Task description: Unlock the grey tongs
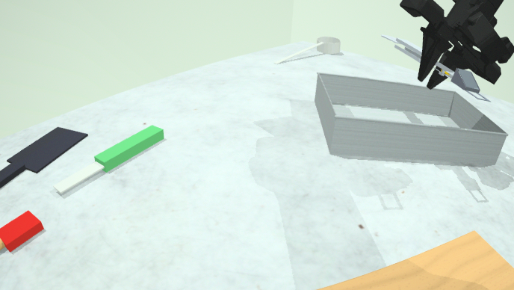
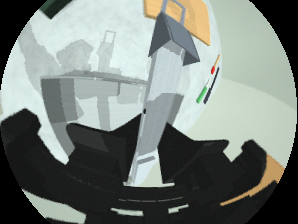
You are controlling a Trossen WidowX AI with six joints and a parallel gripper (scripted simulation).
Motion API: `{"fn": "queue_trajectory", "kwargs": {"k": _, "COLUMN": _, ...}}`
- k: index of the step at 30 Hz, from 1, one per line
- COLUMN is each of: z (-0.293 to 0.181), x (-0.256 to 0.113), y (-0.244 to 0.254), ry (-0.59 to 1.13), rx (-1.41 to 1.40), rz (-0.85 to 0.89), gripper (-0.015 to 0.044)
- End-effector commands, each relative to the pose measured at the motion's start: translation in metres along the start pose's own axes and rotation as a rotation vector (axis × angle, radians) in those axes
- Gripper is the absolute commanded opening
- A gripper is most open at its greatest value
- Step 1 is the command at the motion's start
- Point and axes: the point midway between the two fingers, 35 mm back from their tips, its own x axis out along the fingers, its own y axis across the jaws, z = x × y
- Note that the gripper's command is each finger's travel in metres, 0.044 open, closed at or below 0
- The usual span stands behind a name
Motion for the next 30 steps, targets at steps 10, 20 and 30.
{"fn": "queue_trajectory", "kwargs": {"k": 10, "z": -0.0052, "x": 0.003, "y": 0.0007, "ry": -0.007, "rx": 0.008, "rz": 0.275, "gripper": -0.015}}
{"fn": "queue_trajectory", "kwargs": {"k": 20, "z": -0.0085, "x": -0.0001, "y": 0.0011, "ry": 0.009, "rx": -0.008, "rz": 0.467, "gripper": -0.015}}
{"fn": "queue_trajectory", "kwargs": {"k": 30, "z": -0.0058, "x": 0.002, "y": -0.0001, "ry": 0.004, "rx": 0.001, "rz": 0.458, "gripper": -0.015}}
